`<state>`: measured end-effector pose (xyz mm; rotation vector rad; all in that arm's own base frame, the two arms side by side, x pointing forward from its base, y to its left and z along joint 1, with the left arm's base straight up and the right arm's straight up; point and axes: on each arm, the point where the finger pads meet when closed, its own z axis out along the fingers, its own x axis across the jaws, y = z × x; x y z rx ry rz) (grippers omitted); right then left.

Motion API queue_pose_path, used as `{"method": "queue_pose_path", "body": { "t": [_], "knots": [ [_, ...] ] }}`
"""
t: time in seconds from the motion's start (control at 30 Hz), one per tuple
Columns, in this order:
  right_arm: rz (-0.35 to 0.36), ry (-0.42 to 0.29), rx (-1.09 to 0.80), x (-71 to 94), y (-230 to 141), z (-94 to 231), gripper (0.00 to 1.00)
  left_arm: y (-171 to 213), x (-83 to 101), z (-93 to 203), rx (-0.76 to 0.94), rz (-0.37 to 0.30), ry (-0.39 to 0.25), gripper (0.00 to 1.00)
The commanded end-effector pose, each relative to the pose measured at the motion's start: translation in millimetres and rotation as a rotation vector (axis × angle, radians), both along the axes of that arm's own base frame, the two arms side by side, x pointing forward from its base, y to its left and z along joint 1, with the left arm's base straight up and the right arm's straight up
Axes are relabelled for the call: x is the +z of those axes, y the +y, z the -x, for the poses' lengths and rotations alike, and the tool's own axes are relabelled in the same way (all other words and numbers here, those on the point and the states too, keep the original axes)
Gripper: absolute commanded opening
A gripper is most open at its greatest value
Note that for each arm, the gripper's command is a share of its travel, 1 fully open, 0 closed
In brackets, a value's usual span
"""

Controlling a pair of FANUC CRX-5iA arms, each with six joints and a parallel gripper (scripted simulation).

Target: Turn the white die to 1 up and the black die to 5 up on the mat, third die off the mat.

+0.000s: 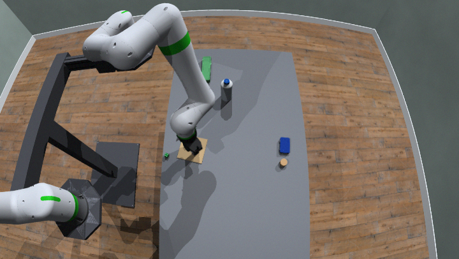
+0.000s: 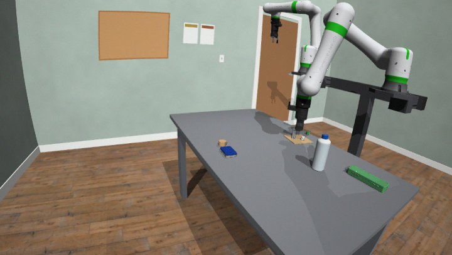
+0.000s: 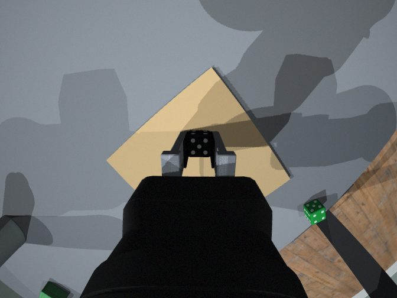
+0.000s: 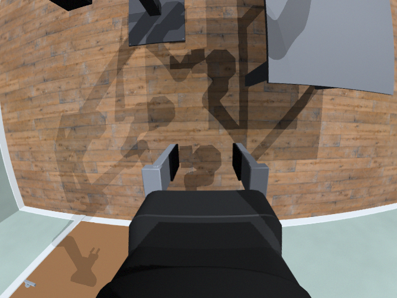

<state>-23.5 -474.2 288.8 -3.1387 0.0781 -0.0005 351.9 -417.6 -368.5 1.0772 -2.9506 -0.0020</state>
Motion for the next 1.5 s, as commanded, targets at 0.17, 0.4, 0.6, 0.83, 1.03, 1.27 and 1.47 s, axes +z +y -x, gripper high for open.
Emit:
{"method": "queue_pose_path", "body": {
  "t": [0.17,0.4,0.6,0.83,1.03,1.27,1.47],
  "knots": [
    [0.002,0.0,0.0,0.9,-0.2,0.2,1.0,-0.6,0.7,-0.6,0.0,0.001,-0.001,0.4],
    [0.002,0.0,0.0,0.9,-0.2,0.2,1.0,-0.6,0.7,-0.6,0.0,0.001,-0.001,0.4],
    [0.002,0.0,0.0,0.9,-0.2,0.2,1.0,-0.6,0.7,-0.6,0.0,0.001,-0.001,0.4],
    [0.002,0.0,0.0,0.9,-0.2,0.2,1.0,-0.6,0.7,-0.6,0.0,0.001,-0.001,0.4],
    [0.002,0.0,0.0,0.9,-0.2,0.2,1.0,-0.6,0.7,-0.6,0.0,0.001,-0.001,0.52],
    [0.002,0.0,0.0,0.9,-0.2,0.2,1.0,-0.6,0.7,-0.6,0.0,0.001,-0.001,0.7],
    [0.002,0.0,0.0,0.9,-0.2,0.2,1.0,-0.6,0.7,-0.6,0.0,0.001,-0.001,0.7]
  ]
}}
